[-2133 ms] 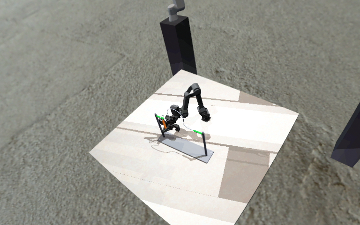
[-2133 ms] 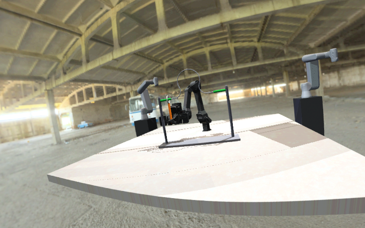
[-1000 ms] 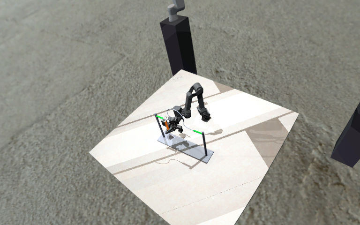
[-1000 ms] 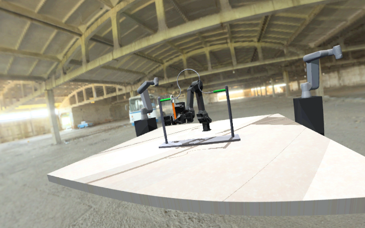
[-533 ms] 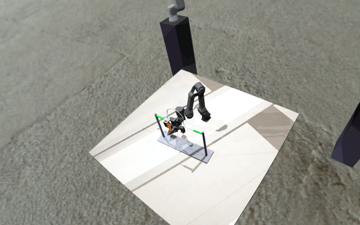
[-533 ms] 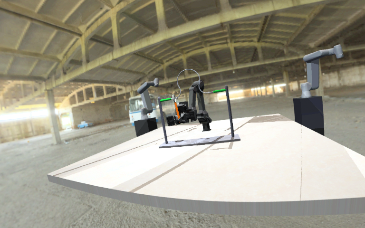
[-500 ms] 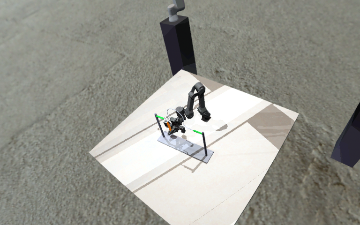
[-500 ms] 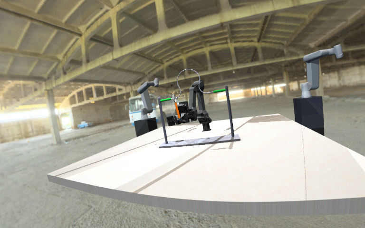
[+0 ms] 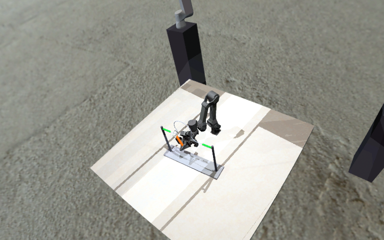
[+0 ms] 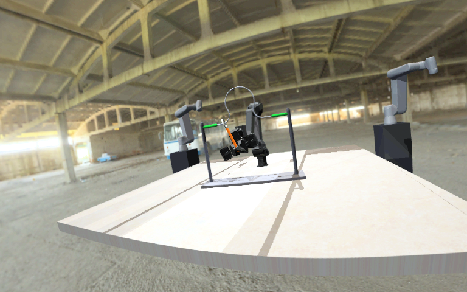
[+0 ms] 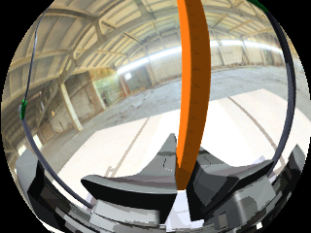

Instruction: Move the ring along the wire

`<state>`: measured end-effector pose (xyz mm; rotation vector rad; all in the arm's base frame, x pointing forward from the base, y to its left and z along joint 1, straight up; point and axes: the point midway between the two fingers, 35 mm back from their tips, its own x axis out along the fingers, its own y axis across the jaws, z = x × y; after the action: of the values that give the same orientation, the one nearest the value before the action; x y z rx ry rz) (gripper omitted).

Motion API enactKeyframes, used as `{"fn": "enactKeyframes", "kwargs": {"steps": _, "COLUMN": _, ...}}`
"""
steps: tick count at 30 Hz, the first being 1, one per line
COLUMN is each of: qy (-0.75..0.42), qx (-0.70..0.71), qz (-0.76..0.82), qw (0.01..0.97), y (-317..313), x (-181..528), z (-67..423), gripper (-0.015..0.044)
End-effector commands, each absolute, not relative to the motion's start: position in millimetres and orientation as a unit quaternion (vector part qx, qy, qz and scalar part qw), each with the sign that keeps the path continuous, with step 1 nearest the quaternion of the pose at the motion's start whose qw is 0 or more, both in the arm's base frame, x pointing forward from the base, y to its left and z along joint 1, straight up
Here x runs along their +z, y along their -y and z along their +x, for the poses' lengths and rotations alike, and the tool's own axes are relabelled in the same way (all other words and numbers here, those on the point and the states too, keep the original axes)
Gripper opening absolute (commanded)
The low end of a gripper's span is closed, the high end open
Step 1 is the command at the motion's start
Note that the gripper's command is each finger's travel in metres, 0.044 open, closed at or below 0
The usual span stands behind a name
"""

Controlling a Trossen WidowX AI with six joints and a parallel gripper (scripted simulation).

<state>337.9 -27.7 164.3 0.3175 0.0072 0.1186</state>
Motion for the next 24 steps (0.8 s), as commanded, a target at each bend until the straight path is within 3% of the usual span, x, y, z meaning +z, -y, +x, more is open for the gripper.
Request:
{"fn": "enactKeyframes", "kwargs": {"steps": 1, "qy": -0.004, "qx": 0.059, "qz": 0.194, "qw": 0.979, "y": 16, "x": 170, "z": 336, "gripper": -0.015}}
{"fn": "enactKeyframes", "kwargs": {"steps": 24, "qy": -0.107, "qx": 0.095, "qz": 0.375, "qw": 0.916, "y": -34, "x": 209, "z": 305, "gripper": -0.015}}
